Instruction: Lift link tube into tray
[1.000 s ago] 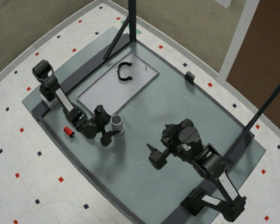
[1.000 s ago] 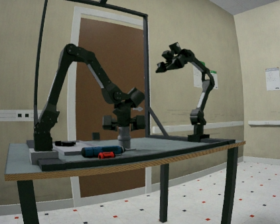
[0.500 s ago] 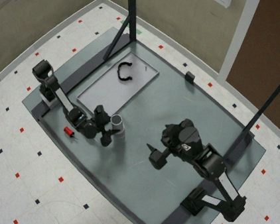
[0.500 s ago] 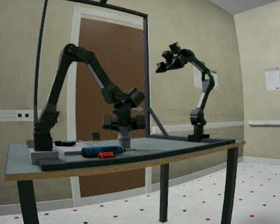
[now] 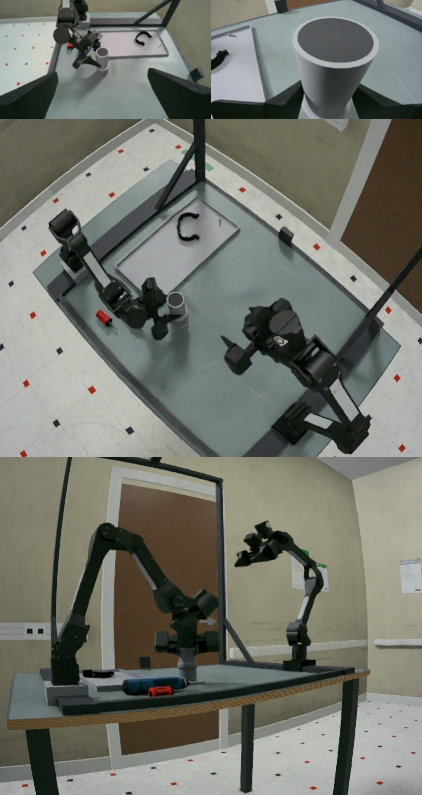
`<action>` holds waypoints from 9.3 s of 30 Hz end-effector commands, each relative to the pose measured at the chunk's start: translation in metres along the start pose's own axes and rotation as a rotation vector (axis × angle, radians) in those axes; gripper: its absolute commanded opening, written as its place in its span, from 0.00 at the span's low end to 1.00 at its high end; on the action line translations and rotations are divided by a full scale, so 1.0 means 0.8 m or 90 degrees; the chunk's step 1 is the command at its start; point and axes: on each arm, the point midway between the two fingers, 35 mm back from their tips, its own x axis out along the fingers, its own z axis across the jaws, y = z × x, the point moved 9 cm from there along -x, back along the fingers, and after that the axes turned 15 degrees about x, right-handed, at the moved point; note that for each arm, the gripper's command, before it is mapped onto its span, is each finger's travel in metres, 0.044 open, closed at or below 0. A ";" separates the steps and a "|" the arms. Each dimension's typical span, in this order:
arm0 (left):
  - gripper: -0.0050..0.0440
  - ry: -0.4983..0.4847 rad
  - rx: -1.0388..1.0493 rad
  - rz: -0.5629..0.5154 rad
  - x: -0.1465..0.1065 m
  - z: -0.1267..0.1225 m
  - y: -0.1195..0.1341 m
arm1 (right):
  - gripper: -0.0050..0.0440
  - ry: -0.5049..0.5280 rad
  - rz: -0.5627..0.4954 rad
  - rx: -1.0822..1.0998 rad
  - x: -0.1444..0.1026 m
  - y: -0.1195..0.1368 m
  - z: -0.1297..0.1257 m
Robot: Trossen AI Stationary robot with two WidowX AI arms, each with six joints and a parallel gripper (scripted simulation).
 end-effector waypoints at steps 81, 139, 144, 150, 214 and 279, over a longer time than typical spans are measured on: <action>1.00 0.069 0.046 -0.032 0.297 -0.072 0.020 | 0.53 0.020 -0.003 -0.037 -0.051 -0.039 0.161; 1.00 0.067 0.044 -0.038 0.291 -0.070 0.017 | 0.53 0.479 0.797 -0.467 0.081 0.012 0.360; 1.00 0.067 0.044 -0.038 0.291 -0.070 0.017 | 0.53 0.480 0.797 -0.468 0.093 0.033 0.354; 1.00 0.067 0.044 -0.038 0.291 -0.070 0.017 | 0.53 0.480 0.793 -0.467 0.097 0.035 0.354; 1.00 0.067 0.044 -0.038 0.291 -0.070 0.017 | 0.53 0.477 0.786 -0.463 0.119 0.068 0.345; 1.00 0.067 0.044 -0.038 0.291 -0.070 0.017 | 1.00 0.268 0.453 0.048 -0.020 -0.032 0.308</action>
